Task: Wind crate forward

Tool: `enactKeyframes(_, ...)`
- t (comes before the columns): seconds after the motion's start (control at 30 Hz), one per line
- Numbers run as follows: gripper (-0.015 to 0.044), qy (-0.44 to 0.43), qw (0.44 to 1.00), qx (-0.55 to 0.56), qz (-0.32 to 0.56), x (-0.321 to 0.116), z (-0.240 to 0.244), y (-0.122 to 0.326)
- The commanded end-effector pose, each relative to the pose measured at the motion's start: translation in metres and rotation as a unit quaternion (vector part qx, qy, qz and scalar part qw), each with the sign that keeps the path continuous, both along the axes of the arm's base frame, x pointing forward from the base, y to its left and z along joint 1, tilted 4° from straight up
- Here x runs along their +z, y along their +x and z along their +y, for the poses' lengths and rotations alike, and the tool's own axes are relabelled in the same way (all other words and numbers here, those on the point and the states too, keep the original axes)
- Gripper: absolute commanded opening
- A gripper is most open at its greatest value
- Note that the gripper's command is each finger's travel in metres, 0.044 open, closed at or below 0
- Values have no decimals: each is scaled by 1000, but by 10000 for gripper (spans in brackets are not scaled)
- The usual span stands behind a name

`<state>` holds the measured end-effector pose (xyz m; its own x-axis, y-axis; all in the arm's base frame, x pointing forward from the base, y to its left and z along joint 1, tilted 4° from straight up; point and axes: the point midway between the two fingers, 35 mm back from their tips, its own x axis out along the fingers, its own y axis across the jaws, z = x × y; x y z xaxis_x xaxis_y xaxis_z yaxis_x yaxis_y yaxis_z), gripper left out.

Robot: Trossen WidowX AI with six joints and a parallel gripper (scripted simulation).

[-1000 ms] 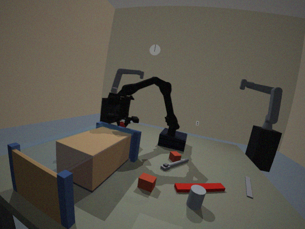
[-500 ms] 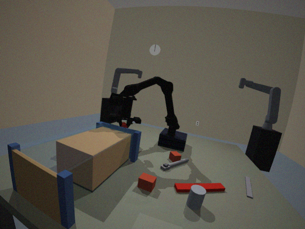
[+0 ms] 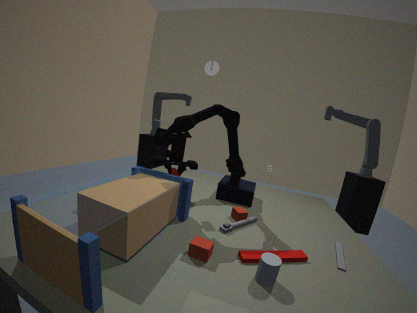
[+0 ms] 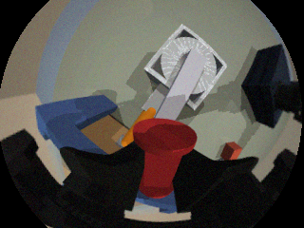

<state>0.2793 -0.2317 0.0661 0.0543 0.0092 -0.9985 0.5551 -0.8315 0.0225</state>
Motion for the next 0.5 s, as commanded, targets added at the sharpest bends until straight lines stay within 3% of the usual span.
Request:
enactKeyframes(0.0, 0, 12, 1000, 2, 0, 1, 14, -2)
enactKeyframes(0.47, 0, 13, 1000, 2, 1, 1, 27, -8)
